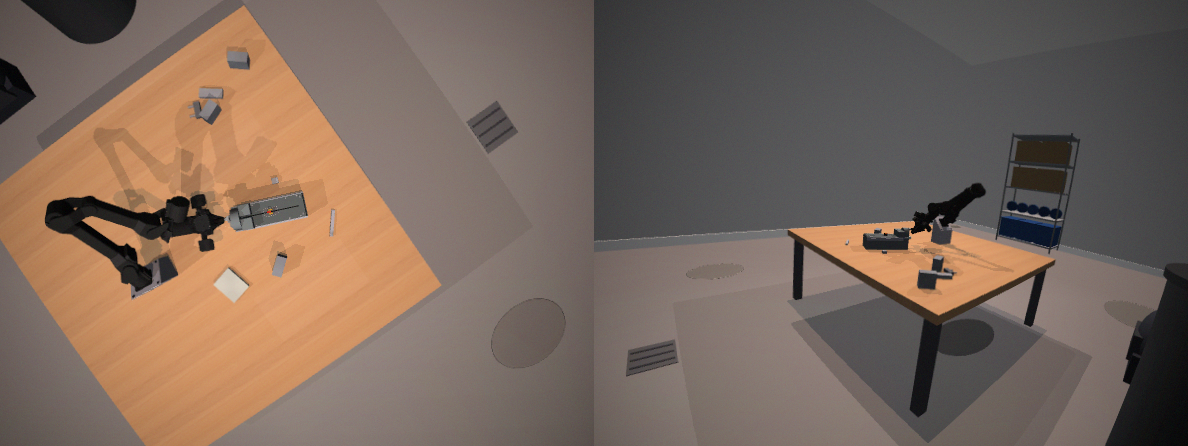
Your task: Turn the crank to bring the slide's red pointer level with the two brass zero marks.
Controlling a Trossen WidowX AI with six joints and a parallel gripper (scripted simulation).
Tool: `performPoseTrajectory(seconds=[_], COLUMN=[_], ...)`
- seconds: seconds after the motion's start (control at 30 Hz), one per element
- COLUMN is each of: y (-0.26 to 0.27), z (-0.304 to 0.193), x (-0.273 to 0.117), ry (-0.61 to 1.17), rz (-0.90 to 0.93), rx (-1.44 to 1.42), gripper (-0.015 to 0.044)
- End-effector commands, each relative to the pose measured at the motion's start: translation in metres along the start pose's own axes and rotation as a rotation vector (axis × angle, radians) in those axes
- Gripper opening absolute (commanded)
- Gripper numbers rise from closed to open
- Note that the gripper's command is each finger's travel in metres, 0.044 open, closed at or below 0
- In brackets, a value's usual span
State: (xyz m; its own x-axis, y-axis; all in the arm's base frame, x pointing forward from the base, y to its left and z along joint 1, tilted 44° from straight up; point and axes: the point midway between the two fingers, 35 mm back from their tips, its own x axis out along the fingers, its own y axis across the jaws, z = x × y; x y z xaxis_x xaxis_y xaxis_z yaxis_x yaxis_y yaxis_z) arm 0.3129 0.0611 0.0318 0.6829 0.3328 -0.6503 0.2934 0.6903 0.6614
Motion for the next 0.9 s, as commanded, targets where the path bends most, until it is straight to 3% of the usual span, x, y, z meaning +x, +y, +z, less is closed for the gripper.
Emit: performPoseTrajectory(seconds=[0.0, 0.87], y=[0.009, 0.023], z=[-0.001, -0.02], x=[0.001, 0.018], ry=[0.007, 0.008], rz=[0.023, 0.025], rx=[-0.009, -0.008], gripper=[0.0, 0.0])
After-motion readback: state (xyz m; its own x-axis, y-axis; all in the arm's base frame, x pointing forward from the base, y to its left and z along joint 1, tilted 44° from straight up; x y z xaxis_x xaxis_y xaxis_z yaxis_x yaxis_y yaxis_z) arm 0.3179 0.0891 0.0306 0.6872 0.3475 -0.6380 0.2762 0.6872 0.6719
